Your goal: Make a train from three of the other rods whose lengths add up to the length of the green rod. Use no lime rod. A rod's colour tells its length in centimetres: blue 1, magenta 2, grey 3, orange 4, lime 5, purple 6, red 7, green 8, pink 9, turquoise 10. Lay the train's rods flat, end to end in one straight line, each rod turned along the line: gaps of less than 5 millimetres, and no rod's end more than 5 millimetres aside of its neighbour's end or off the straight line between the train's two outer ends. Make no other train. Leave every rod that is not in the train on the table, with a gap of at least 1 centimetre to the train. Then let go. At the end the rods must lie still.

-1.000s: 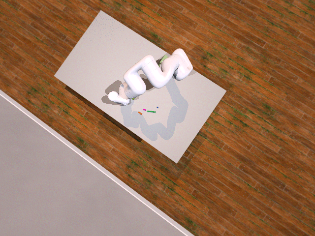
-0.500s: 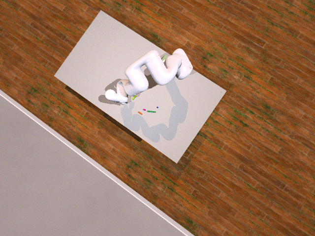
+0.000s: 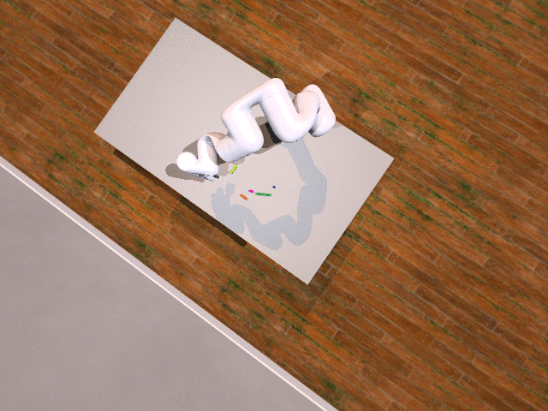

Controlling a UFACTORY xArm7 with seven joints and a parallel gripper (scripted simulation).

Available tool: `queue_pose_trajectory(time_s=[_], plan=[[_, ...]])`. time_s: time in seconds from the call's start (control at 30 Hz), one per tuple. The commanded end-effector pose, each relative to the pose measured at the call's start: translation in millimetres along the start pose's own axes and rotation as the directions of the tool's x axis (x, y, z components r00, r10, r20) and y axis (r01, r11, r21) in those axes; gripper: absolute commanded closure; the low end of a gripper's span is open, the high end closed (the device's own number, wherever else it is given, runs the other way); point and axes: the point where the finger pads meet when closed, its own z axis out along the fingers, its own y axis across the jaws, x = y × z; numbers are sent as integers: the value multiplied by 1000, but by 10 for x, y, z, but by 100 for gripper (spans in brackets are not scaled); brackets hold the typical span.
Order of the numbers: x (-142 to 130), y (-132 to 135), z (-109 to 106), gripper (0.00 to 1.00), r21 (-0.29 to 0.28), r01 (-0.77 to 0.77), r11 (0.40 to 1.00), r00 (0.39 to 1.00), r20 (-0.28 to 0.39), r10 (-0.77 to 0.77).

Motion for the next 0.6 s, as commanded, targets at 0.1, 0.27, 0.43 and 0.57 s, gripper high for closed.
queue_pose_trajectory(time_s=[0.1,0.27,0.43,0.57], plan=[[-30,32,-34,96,4,12,1000,1000,7,-12],[-156,595,-61,96,-10,147,989,989,20,-147],[-202,1122,-77,96,-18,276,961,961,30,-276],[-193,1462,-83,96,-20,361,933,932,34,-360]])
